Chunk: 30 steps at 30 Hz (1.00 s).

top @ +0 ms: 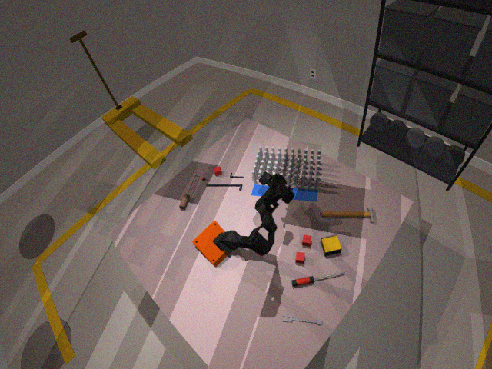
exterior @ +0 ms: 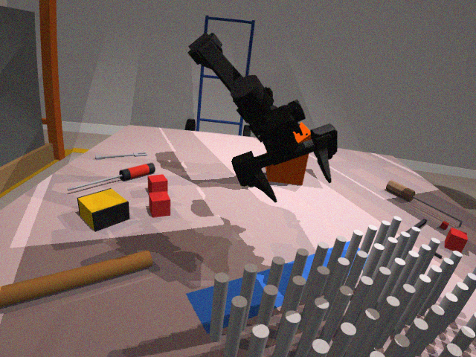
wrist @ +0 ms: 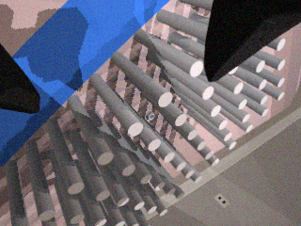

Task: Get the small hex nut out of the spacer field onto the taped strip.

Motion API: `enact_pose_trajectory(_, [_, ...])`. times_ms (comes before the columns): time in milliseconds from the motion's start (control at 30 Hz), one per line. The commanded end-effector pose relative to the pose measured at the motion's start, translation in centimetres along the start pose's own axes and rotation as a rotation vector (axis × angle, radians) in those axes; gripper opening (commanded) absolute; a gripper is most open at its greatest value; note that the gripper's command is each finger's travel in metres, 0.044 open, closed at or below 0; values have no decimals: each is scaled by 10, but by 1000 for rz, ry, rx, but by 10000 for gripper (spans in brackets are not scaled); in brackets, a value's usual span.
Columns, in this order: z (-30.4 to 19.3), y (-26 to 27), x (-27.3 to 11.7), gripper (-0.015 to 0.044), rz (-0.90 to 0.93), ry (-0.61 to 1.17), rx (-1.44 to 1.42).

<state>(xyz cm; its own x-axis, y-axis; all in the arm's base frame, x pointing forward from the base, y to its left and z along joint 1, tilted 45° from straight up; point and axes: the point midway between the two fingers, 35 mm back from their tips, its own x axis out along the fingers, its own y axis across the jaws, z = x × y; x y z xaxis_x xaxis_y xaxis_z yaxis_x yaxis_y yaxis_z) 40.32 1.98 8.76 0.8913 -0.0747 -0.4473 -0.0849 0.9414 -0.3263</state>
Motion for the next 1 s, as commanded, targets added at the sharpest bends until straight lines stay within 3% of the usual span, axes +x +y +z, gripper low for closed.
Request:
enact_pose_trajectory(0, [-1,-1,0,440,-6,1,7])
enact_pose_trajectory(533, [-1,2,1,440,1,5,-5])
enact_pose_trajectory(767, [-14,116,13,440,251,100,-496])
enact_pose_trajectory(967, [-46,194,-5,440,416,174,-812])
